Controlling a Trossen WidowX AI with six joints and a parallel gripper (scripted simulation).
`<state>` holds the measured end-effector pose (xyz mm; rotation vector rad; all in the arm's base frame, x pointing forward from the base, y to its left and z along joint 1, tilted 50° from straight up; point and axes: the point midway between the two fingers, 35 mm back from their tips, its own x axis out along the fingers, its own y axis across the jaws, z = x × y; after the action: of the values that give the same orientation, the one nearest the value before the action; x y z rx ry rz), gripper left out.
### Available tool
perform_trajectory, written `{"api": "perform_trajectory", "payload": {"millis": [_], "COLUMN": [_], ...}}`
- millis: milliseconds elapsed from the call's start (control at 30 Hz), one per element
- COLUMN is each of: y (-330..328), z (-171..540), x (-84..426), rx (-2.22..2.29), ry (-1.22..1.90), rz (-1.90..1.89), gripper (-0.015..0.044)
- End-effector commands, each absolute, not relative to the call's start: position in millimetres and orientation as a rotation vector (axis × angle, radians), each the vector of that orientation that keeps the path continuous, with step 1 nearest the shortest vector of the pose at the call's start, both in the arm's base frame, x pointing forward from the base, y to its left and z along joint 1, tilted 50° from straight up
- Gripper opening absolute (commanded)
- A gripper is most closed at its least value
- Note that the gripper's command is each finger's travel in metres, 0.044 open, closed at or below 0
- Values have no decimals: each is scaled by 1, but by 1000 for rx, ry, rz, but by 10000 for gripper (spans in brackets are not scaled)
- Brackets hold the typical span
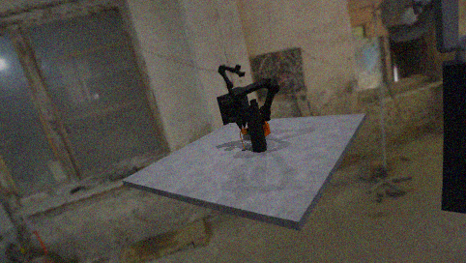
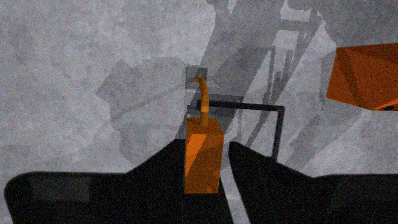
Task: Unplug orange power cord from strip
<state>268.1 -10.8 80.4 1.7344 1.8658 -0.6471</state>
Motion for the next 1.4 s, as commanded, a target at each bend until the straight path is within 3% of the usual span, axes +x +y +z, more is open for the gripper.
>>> {"api": "perform_trajectory", "payload": {"millis": [0,400,533,800,1367], "y": [-9,0,-1,-1,-17], "z": [83,75,77,77,59], "x": [268,267,267,267,270], "rx": [1743,1743,1735,1735,1736], "ry": [1866,1866,1869,1869,1865], "rz": [-651,-650,-649,-649,-652], "gripper": [160,160,55,2,0]}}
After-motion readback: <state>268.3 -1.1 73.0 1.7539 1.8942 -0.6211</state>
